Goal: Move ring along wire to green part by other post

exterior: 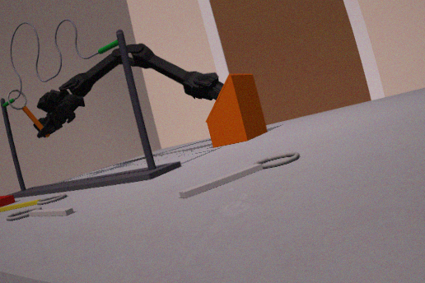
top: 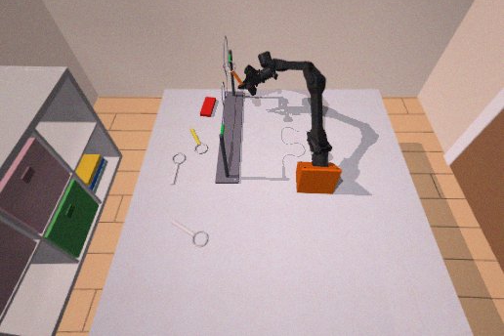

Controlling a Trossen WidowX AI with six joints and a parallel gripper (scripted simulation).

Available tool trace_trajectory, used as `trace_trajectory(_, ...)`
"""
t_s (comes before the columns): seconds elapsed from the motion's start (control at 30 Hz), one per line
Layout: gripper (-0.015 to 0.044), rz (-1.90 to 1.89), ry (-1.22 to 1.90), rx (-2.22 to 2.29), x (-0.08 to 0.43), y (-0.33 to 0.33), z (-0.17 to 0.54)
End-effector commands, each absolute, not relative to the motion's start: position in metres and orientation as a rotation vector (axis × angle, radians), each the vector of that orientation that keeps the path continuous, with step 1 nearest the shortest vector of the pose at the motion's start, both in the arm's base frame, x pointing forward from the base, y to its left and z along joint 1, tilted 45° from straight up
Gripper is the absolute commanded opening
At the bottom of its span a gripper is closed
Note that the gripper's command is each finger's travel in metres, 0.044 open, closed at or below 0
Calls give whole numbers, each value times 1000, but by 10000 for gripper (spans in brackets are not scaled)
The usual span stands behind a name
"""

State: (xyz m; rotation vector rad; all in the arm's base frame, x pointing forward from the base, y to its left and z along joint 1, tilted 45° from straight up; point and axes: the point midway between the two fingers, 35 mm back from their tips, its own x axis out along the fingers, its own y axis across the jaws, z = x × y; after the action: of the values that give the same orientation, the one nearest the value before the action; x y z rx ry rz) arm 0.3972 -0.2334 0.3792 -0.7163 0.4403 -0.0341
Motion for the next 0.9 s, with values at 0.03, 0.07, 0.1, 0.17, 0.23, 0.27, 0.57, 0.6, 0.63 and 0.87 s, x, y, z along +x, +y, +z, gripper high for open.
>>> trace_trajectory(0.03,-150,-12,444,-649,396,-221,373)
trace_trajectory(0.07,-150,-7,446,-634,395,-219,371)
trace_trajectory(0.1,-150,-3,448,-618,395,-217,370)
trace_trajectory(0.17,-150,7,453,-582,394,-212,366)
trace_trajectory(0.23,-150,18,458,-544,393,-206,363)
trace_trajectory(0.27,-150,23,460,-525,393,-204,361)
trace_trajectory(0.57,-150,78,483,-327,388,-176,349)
trace_trajectory(0.6,-150,82,485,-311,388,-174,348)
trace_trajectory(0.63,-150,87,487,-294,388,-171,347)
trace_trajectory(0.87,-150,128,501,-140,384,-148,343)
